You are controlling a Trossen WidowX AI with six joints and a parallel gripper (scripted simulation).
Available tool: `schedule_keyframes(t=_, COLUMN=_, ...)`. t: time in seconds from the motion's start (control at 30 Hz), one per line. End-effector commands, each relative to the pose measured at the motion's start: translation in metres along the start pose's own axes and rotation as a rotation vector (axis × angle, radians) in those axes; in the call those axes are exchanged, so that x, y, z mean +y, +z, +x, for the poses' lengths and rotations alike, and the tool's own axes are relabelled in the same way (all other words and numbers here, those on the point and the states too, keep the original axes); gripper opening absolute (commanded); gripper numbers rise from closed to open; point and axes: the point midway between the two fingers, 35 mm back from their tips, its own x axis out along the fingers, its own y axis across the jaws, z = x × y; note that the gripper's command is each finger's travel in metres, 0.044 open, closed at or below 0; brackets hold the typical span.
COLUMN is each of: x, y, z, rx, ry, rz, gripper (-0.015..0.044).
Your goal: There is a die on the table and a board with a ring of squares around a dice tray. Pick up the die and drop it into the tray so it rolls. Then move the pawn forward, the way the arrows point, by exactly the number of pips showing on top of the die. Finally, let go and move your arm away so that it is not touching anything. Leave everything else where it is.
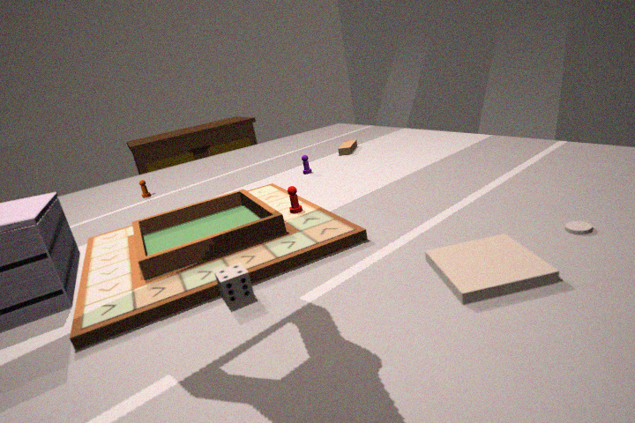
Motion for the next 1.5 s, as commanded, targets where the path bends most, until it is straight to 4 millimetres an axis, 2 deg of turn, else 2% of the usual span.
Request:
schedule_keyframes(t=0.0, x=-0.001, y=-0.001, z=-0.002, rx=0.006, ry=-0.007, rz=-0.019, gripper=0.0374)
schedule_keyframes(t=0.03, x=-0.004, y=-0.003, z=-0.006, rx=0.025, ry=-0.028, rz=-0.075, gripper=0.0348)
schedule_keyframes(t=0.13, x=-0.02, y=-0.012, z=-0.035, rx=0.146, ry=-0.137, rz=-0.391, gripper=0.0275)
schedule_keyframes(t=0.27, x=-0.043, y=-0.015, z=-0.08, rx=0.352, ry=-0.266, rz=-0.829, gripper=0.0275)
schedule_keyframes(t=0.4, x=-0.062, y=-0.006, z=-0.131, rx=0.602, ry=-0.362, rz=-1.25, gripper=0.0275)
schedule_keyframes(t=0.53, x=-0.073, y=0.015, z=-0.183, rx=0.896, ry=-0.421, rz=-1.64, gripper=0.0275)
schedule_keyframes(t=0.7, x=-0.075, y=0.042, z=-0.229, rx=1.205, ry=-0.437, rz=-1.955, gripper=0.0275)
schedule_keyframes(t=0.87, x=-0.068, y=0.078, z=-0.274, rx=1.579, ry=-0.411, rz=-2.229, gripper=0.0275)
schedule_keyframes(t=1.0, x=-0.054, y=0.111, z=-0.306, rx=1.907, ry=-0.358, rz=-2.392, gripper=0.0275)
schedule_keyframes(t=1.03, x=-0.05, y=0.119, z=-0.313, rx=-1.974, ry=0.339, rz=2.403, gripper=0.0275)
schedule_keyframes(t=1.23, x=-0.012, y=0.175, z=-0.35, rx=-1.907, ry=0.145, rz=1.876, gripper=0.0275)
schedule_keyframes(t=1.47, x=0.053, y=0.243, z=-0.379, rx=-1.815, ry=-0.05, rz=1.242, gripper=0.0275)
